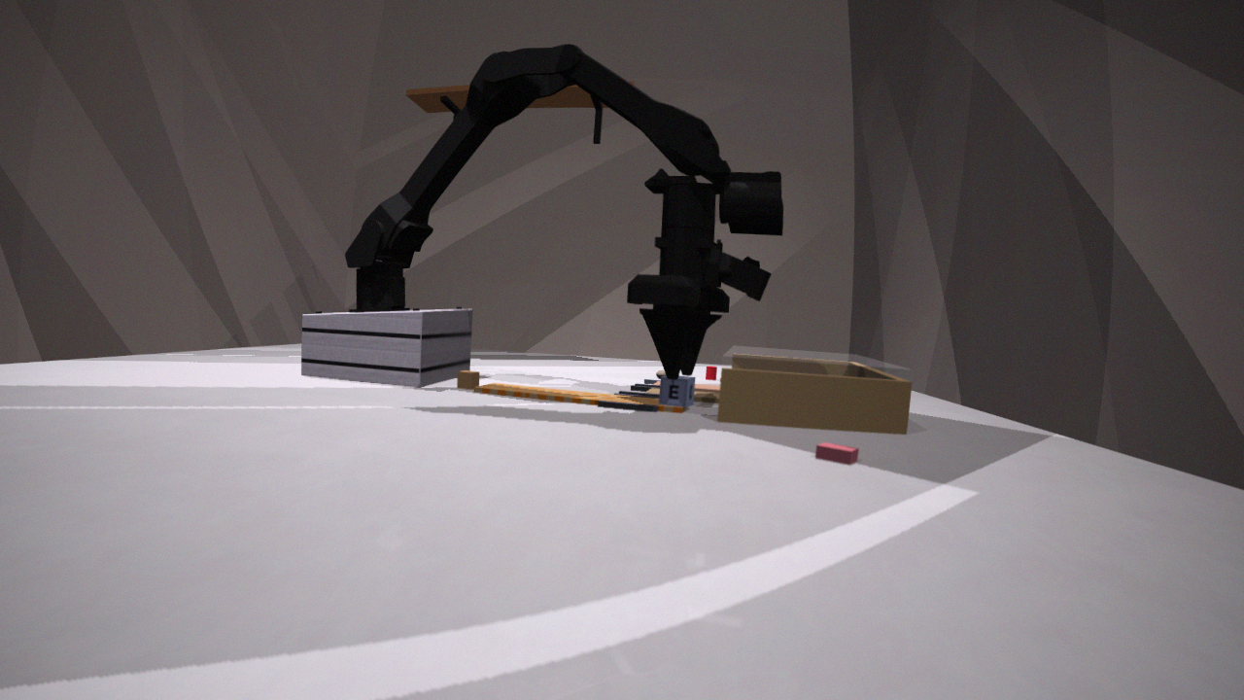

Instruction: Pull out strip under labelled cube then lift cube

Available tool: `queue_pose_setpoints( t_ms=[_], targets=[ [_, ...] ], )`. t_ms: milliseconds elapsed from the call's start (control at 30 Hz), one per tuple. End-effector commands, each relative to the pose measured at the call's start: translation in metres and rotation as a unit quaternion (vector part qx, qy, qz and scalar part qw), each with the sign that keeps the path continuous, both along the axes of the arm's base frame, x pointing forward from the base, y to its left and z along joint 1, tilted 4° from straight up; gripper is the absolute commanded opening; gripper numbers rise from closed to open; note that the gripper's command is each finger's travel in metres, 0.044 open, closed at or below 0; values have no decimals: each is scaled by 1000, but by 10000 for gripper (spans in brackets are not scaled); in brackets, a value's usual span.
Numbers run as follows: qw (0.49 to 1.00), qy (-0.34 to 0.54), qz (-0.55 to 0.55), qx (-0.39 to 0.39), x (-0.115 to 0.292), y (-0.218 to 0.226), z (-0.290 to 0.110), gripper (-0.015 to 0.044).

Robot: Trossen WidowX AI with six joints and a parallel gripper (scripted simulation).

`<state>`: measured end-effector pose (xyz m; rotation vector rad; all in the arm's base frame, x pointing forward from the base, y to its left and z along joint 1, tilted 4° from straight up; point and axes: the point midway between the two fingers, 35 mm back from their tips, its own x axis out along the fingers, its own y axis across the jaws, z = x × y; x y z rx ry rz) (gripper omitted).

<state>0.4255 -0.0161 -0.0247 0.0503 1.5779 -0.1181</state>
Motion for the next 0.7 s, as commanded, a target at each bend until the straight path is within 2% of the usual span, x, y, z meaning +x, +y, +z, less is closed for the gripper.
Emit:
queue_pose_setpoints(
  t_ms=[0, 467, 600, 667],
  targets=[
    [1000, 1, -2, 0, -1, 0, -8, 250],
    [1000, 2, -2, 0, -2, -1, -25, 250],
    [1000, 2, -1, 0, -2, -1, -23, 145],
    [1000, 2, -1, 0, -2, -1, -23, 132]
  ],
)
